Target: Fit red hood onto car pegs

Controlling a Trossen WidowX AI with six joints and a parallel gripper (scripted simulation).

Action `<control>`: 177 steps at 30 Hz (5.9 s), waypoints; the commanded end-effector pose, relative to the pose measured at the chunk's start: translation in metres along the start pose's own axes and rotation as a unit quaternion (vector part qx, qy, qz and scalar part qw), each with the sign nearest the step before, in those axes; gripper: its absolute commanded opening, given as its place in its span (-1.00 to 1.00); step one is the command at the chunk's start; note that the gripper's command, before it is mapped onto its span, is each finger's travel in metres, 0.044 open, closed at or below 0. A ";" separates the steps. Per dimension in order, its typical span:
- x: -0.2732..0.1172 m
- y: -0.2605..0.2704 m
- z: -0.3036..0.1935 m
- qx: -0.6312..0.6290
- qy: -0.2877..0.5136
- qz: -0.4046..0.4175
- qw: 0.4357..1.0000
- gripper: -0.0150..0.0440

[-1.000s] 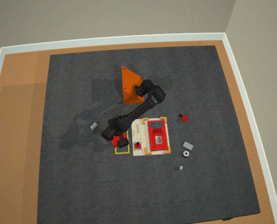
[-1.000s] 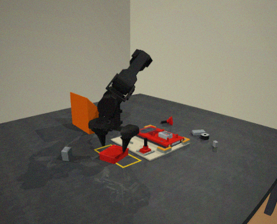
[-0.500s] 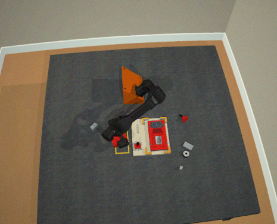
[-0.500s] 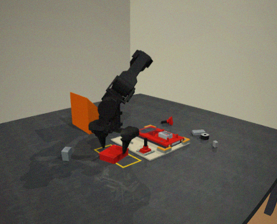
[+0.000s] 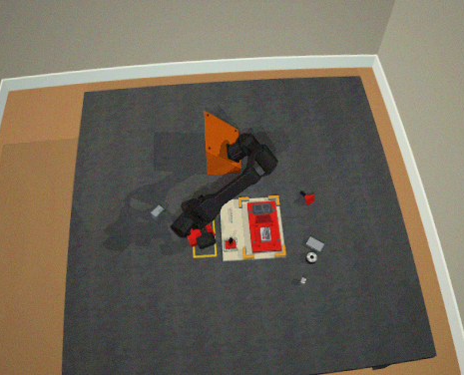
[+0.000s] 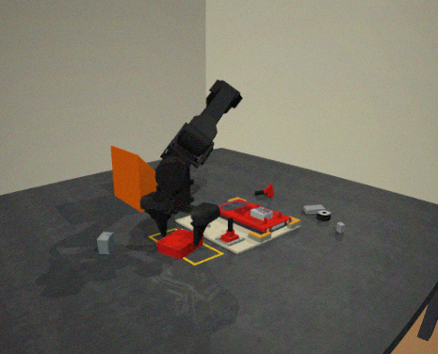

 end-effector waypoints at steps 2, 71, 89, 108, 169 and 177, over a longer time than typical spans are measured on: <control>0.004 0.000 0.000 0.004 0.002 0.002 1.000 1.00; -0.081 -0.001 0.000 0.001 -0.001 -0.001 1.000 -0.49; -0.090 0.023 -0.023 -0.076 -0.003 0.000 0.997 -0.49; -0.095 0.073 -0.091 -0.278 -0.008 -0.002 0.960 -0.49; -0.042 0.115 -0.213 -0.580 0.002 0.007 0.815 -0.49; -0.042 0.115 -0.213 -0.580 0.002 0.007 0.815 -0.49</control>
Point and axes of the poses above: the point midway between the two fingers, 35 mm back from their tips, its own x axis out along the fingers, its own y axis across the jaws, z = x × y, the point moved 10 cm from there along -x, back along the fingers, and after that the axes turned 2 degrees about -x, right-handed, at the moved point
